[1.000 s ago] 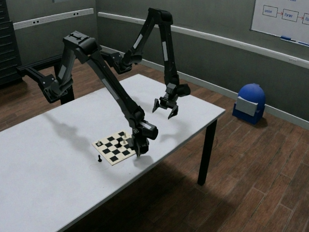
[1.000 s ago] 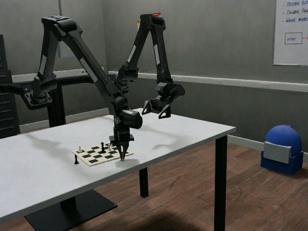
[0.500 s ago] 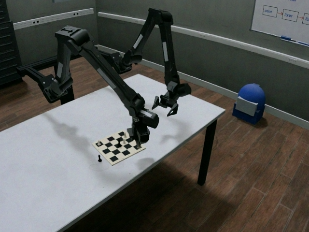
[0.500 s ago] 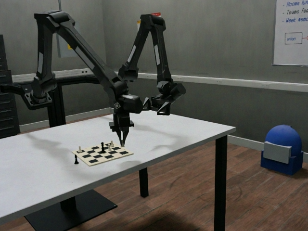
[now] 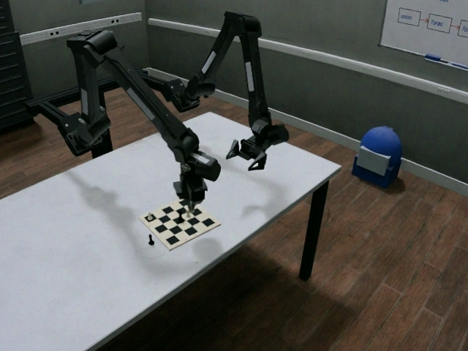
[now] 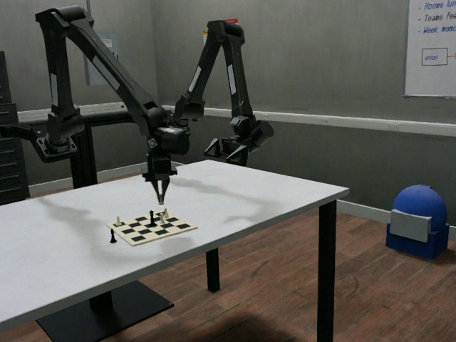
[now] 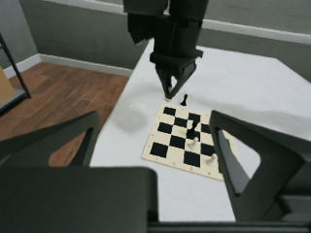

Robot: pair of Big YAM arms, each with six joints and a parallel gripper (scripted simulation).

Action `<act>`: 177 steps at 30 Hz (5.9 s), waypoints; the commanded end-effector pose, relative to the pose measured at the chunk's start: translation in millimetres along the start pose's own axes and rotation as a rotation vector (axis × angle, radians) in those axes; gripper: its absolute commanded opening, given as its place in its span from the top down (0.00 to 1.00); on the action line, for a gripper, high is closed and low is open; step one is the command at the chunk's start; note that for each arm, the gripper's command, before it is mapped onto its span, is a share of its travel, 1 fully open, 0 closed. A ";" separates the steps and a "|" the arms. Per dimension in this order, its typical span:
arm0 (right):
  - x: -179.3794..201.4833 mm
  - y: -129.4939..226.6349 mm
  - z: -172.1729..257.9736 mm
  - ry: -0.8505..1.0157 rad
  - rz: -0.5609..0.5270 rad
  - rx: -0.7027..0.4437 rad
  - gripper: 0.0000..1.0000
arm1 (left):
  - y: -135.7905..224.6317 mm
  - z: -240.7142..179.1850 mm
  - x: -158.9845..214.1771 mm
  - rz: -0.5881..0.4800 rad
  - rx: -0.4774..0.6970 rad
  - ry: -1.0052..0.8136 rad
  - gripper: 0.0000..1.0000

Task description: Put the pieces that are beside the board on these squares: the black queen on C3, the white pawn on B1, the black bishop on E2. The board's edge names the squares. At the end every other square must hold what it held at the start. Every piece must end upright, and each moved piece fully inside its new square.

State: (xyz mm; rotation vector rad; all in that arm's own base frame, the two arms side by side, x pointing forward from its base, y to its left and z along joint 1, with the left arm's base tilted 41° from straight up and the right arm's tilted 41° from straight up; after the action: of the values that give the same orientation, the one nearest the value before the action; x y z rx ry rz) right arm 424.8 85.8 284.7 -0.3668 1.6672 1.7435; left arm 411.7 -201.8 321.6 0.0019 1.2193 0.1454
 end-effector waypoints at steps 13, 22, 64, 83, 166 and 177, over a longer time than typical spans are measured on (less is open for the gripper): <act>99.0 -13.5 -89.4 0.003 -0.044 -0.020 0.97 | -0.8 -17.1 -11.0 0.005 0.067 -0.071 0.00; 102.3 -40.7 -91.2 -0.004 -0.020 -0.018 0.97 | -0.8 -17.1 -11.0 0.005 0.067 -0.071 0.00; 121.1 -54.7 -90.8 0.004 0.002 -0.022 0.53 | -9.0 -45.2 7.6 0.046 0.138 -0.066 0.00; 84.8 5.1 -124.2 -0.447 -0.024 -0.070 0.40 | -53.2 -66.0 43.5 0.103 0.141 -0.047 0.00; 6.3 -39.0 -145.5 -0.896 -0.026 -0.030 0.65 | -197.3 -315.9 38.8 -0.062 -0.467 -0.053 0.00; 6.4 -56.8 -142.2 -0.901 -0.023 -0.033 0.65 | -187.3 -299.3 42.3 -0.030 -0.634 0.005 0.00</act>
State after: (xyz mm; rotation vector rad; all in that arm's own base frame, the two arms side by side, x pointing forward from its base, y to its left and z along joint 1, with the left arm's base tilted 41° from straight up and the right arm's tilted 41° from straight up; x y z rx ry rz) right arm 401.1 -50.5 208.3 0.3916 0.9863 1.5633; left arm 162.2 -406.7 164.6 -0.5132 1.1059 0.4689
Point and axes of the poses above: on each arm, the point where the finger pads meet when closed, its own y axis back along the fingers, its own z axis across the jaws, x = y × z, the point moved 6 cm from there along y, back along the fingers, and after that the axes turned 14 degrees about y, right-handed, at the moved point
